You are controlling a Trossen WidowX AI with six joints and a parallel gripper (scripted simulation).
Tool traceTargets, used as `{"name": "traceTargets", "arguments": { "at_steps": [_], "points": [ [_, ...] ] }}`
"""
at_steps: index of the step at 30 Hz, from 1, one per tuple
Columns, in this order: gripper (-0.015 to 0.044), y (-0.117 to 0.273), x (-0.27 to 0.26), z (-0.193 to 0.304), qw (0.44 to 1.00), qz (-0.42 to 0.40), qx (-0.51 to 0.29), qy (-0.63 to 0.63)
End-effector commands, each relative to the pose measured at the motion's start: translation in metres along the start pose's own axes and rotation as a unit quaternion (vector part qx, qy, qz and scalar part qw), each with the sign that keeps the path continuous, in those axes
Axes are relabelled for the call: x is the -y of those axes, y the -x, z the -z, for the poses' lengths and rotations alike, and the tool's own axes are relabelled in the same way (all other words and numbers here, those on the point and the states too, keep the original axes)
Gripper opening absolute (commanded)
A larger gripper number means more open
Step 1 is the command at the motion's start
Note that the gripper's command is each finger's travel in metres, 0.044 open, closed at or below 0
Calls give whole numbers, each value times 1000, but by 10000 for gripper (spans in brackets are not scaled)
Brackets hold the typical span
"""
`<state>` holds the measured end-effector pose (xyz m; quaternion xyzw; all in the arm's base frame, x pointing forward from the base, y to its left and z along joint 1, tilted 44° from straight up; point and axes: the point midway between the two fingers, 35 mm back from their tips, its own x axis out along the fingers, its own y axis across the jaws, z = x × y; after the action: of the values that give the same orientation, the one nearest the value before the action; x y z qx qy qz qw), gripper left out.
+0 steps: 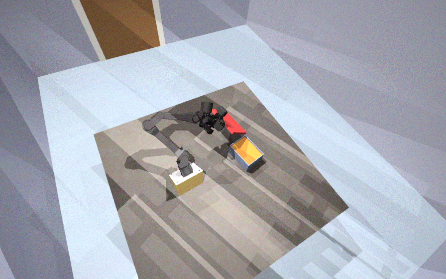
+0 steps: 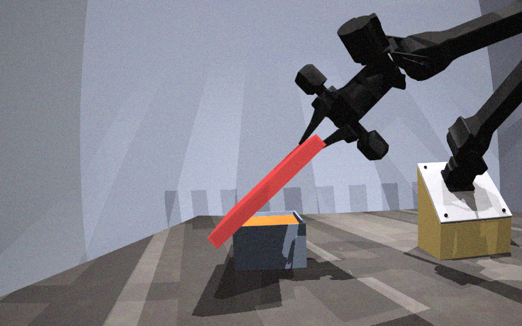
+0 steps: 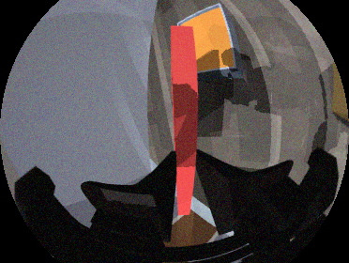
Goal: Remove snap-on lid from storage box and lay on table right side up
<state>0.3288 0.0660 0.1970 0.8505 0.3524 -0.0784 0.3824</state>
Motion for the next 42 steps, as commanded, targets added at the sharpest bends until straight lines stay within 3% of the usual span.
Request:
{"name": "traceTargets", "arguments": {
  "at_steps": [1, 42],
  "points": [
    [0, 3, -6, 9, 1000, -11, 0, 3],
    [0, 12, 1, 92, 1000, -12, -2, 2]
  ]
}}
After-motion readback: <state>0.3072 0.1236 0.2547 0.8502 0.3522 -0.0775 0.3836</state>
